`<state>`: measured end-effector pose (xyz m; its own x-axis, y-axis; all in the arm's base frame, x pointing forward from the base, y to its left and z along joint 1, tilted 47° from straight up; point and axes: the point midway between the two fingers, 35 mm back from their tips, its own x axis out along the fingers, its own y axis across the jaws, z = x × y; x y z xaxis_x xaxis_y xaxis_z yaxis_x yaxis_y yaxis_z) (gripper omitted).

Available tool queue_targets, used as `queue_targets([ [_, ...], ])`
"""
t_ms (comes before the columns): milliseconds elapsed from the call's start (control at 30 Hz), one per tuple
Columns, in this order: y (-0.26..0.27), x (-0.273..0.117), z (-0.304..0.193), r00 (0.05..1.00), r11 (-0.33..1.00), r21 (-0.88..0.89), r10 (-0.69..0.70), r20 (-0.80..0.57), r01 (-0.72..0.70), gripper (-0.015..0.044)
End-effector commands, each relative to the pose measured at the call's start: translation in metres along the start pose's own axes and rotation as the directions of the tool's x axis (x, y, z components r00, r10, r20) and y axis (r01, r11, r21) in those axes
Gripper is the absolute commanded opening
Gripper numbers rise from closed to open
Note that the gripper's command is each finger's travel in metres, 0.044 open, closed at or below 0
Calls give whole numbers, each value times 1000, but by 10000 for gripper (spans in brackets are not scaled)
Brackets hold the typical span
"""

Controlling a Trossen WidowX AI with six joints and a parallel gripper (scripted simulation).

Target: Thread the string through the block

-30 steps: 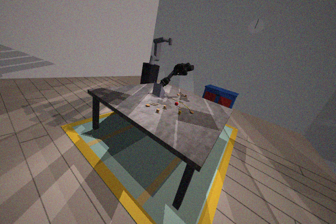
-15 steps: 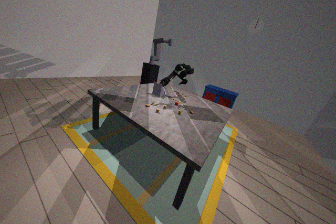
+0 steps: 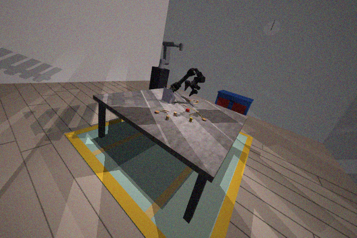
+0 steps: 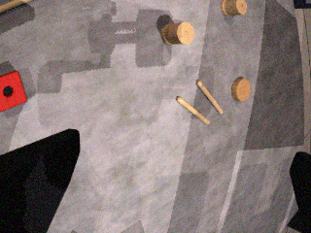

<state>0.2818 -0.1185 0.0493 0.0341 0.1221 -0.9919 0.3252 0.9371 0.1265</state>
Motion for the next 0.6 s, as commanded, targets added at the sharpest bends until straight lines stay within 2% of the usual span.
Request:
queue_targets([
  [0, 58, 50, -8, 945, 606, -742, 306, -116, -287, 440],
  [267, 83, 65, -12, 882, 244, -927, 445, -155, -286, 440],
  [567, 108, 78, -18, 796, -150, -981, 575, -188, -123, 440],
])
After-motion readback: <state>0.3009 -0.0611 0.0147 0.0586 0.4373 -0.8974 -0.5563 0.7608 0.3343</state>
